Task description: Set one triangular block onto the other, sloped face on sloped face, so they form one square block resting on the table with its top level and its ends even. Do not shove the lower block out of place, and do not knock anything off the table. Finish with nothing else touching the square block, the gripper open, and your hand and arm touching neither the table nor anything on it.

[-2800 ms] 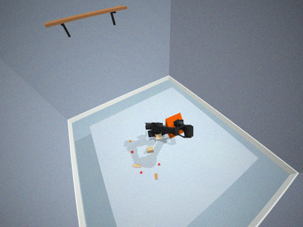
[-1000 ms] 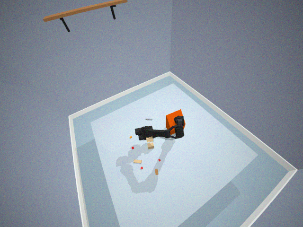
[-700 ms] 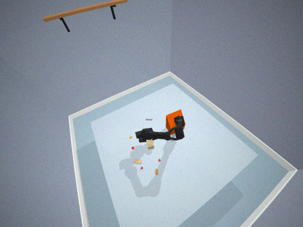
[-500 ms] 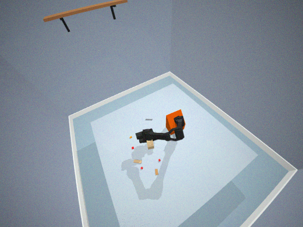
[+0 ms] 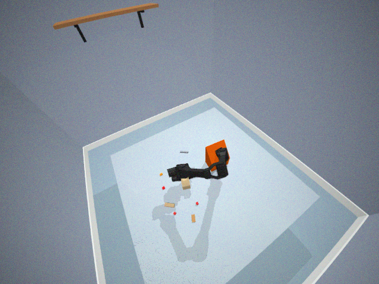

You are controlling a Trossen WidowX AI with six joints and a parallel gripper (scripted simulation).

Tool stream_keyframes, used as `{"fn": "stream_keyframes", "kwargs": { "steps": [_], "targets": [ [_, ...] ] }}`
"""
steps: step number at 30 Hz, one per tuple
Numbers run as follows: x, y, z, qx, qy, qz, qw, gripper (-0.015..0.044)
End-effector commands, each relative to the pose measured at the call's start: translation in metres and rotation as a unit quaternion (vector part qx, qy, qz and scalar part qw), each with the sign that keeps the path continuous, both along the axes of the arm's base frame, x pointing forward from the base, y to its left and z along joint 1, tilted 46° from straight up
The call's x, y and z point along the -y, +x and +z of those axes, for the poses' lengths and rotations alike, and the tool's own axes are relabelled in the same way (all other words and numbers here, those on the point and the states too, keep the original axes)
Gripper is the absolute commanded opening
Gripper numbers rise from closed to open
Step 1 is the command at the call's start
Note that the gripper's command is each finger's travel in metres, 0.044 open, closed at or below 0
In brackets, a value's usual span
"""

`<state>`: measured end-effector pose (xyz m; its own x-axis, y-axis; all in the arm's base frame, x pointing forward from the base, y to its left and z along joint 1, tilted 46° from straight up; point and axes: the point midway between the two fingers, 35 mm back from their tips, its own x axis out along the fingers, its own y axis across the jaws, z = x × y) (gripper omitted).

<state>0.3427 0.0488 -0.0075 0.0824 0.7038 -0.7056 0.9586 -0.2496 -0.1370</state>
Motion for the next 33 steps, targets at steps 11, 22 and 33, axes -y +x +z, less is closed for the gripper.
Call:
{"fn": "stream_keyframes", "kwargs": {
  "steps": [11,22,33],
  "targets": [
    [0.000,0.001,0.002,0.002,0.003,-0.003,1.000,0.0000],
    [-0.004,0.003,0.001,0.003,0.004,-0.004,1.000,0.0000],
    [-0.010,0.004,-0.002,0.003,0.004,-0.004,1.000,0.0000]
  ]
}}
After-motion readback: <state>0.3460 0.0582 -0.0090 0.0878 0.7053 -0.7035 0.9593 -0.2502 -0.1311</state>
